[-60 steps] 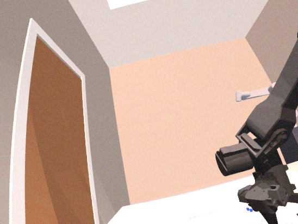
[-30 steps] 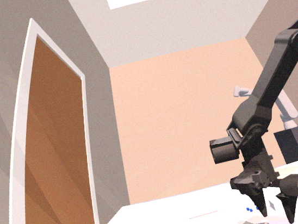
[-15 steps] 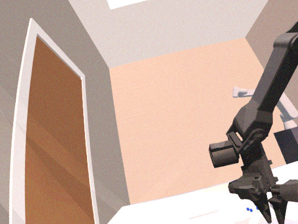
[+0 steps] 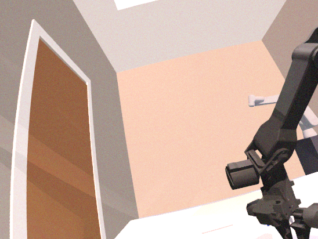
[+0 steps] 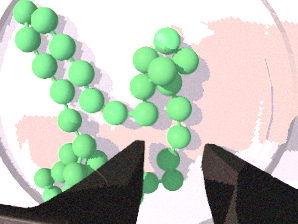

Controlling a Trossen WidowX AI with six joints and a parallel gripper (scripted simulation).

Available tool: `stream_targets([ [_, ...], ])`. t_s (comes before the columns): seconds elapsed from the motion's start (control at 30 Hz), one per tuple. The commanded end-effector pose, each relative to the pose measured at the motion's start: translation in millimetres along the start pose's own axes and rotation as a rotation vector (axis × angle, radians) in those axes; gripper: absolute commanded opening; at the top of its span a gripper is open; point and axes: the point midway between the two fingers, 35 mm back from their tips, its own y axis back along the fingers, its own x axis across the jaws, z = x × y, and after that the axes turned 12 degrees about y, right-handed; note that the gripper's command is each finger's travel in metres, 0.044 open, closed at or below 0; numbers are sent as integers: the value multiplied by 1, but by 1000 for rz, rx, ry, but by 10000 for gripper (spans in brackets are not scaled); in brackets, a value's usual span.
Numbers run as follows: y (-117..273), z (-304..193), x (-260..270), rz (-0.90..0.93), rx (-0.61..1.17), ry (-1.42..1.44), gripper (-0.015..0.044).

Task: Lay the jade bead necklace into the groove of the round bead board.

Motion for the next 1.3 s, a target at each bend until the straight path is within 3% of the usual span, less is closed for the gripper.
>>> stream_targets([
  [0.0,-5,-4,3,10,5,-14,120],
  [0.17,-5,-4,3,10,5,-14,120],
  [0.33,-3,-2,1,4,4,-4,0],
  [1.27,-3,-2,1,4,4,-4,0],
])
